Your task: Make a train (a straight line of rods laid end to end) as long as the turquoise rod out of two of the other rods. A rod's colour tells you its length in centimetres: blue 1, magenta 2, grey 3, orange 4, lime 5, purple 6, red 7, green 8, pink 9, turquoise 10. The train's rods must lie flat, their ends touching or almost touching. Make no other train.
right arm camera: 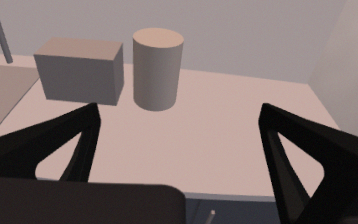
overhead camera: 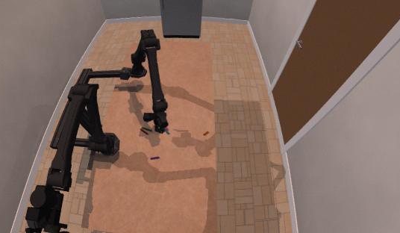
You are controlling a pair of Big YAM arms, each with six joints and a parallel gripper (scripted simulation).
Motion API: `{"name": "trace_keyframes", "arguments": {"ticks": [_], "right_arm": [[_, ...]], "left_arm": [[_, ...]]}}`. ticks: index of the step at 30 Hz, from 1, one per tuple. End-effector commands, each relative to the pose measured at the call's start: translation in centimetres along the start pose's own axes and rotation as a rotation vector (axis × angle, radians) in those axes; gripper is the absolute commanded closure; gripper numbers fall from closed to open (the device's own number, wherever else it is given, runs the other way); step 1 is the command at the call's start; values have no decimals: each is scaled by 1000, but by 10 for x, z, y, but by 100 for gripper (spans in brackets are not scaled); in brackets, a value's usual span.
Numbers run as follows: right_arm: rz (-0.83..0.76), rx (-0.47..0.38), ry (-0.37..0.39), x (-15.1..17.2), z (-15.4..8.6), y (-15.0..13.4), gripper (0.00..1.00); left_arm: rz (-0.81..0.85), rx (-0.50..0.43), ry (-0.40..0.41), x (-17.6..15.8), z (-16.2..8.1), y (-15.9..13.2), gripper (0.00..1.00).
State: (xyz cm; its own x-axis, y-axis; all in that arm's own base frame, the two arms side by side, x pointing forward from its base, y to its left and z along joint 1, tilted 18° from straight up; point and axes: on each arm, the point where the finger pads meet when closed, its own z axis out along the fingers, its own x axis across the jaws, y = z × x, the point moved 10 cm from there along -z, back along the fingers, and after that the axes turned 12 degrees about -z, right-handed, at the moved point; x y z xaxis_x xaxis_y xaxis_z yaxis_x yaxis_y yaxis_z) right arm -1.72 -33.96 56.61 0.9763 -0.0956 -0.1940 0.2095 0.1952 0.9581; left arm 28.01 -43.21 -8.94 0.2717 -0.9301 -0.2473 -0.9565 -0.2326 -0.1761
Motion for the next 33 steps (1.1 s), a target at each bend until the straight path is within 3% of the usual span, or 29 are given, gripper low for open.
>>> {"name": "trace_keyframes", "arguments": {"ticks": [1, 12, 24, 33], "right_arm": [[-12, -70, -25, -14, -8, 39, 0], [-12, -70, -25, -14, -8, 39, 0], [-12, -70, -25, -14, -8, 39, 0], [-12, -70, -25, -14, -8, 39, 0]], "left_arm": [[7, 1, 10, 8, -6, -5, 0], [3, 1, 11, 9, -6, -5, 0], [-122, 4, 18, 26, -6, 4, 0], [-426, 2, 20, 48, -7, 3, 0]]}}
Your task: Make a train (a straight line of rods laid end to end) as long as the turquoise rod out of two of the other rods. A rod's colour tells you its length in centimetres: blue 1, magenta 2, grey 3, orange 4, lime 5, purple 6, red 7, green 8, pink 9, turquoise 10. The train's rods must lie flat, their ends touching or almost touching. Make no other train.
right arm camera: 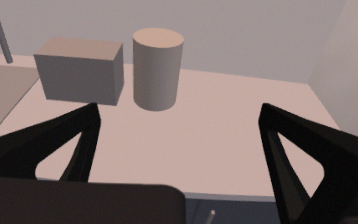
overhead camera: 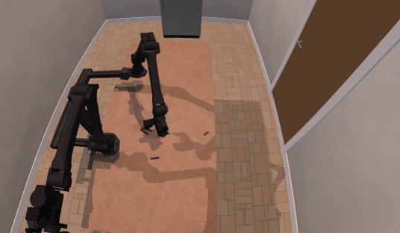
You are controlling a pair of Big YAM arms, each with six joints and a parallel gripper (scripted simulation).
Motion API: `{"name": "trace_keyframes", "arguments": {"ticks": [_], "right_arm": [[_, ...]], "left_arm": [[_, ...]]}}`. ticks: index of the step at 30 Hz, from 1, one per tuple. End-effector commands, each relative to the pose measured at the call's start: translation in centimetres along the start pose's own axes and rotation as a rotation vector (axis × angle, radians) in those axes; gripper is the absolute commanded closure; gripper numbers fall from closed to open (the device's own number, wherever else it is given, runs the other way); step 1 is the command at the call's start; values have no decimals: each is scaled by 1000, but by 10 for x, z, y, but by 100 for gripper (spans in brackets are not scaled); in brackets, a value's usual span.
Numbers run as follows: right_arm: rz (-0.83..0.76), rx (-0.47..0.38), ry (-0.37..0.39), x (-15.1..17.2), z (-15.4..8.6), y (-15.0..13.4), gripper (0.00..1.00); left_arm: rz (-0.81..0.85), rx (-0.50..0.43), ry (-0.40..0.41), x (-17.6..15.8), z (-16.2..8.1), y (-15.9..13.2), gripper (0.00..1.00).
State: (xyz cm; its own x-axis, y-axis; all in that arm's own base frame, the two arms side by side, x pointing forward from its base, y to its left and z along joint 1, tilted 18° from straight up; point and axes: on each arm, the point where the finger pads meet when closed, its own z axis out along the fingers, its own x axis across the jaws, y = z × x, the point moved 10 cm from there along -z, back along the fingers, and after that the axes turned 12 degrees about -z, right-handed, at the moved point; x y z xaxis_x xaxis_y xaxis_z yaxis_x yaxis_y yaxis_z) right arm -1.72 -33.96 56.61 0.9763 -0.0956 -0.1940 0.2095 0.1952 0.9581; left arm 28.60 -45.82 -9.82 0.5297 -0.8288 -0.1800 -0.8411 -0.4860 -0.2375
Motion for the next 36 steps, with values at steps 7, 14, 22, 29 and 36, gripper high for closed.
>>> {"name": "trace_keyframes", "arguments": {"ticks": [7, 14, 22, 29, 36], "right_arm": [[-12, -70, -25, -14, -8, 39, 0], [-12, -70, -25, -14, -8, 39, 0], [-12, -70, -25, -14, -8, 39, 0], [-12, -70, -25, -14, -8, 39, 0], [-12, -70, -25, -14, -8, 39, 0]], "left_arm": [[-312, -1, 13, 31, -9, 14, 0], [-524, -3, 14, 45, -9, 18, 0], [-753, -5, 15, 60, -10, 27, 0], [-936, -7, 14, 71, -10, 31, 0], [-1138, -9, 15, 83, -10, 38, 0]]}}
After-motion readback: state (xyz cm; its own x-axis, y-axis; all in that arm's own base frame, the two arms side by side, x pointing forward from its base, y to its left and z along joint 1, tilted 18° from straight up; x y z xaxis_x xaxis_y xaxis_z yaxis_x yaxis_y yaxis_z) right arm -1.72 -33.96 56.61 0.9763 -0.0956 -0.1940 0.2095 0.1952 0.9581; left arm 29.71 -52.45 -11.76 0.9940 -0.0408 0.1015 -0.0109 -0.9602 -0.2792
